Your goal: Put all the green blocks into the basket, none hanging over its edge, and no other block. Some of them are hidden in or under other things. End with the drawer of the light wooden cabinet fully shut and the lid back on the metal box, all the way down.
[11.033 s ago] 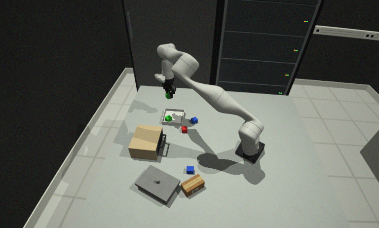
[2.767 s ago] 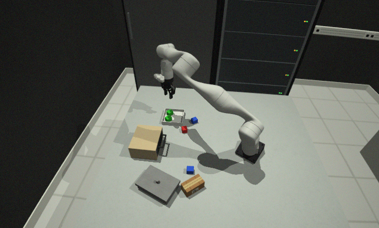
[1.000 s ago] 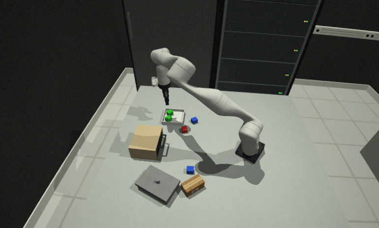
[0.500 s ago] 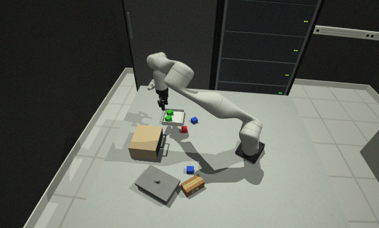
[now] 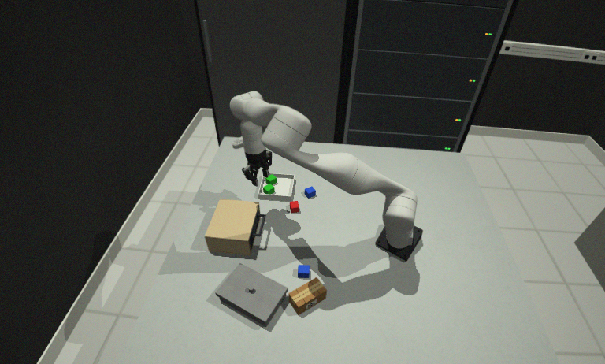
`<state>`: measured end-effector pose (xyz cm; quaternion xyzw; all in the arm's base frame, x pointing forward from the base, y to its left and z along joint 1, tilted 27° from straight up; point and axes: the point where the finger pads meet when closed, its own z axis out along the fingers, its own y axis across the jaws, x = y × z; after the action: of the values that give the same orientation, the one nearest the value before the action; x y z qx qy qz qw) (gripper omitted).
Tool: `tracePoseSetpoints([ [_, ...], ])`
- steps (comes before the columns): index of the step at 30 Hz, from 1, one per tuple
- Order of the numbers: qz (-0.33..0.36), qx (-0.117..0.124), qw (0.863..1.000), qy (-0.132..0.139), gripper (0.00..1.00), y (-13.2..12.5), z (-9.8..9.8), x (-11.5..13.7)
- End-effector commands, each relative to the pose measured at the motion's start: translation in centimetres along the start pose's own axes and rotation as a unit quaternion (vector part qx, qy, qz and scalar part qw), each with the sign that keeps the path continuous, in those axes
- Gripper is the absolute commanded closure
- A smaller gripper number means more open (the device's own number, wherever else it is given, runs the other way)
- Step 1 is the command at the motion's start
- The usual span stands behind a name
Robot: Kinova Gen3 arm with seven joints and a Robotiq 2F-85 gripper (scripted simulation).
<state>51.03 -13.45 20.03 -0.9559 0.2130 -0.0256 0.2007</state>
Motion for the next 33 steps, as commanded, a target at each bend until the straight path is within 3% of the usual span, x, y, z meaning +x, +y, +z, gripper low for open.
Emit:
tracePoseSetpoints([
  [1, 0.057, 0.001, 0.998, 0.009, 0.39, -2.4, -0.3, -0.9],
  [11, 0.182, 0.007, 0.983, 0.012, 0.39, -4.9, -0.5, -3.2],
  [24, 0.351, 0.022, 0.936, 0.01, 0.39, -8.0, -0.7, -6.4],
  [26, 0.351, 0.022, 0.936, 0.01, 0.39, -8.0, -0.7, -6.4],
  [33, 0.414, 0.029, 0.91, 0.007, 0.39, -9.0, -0.8, -7.7],
])
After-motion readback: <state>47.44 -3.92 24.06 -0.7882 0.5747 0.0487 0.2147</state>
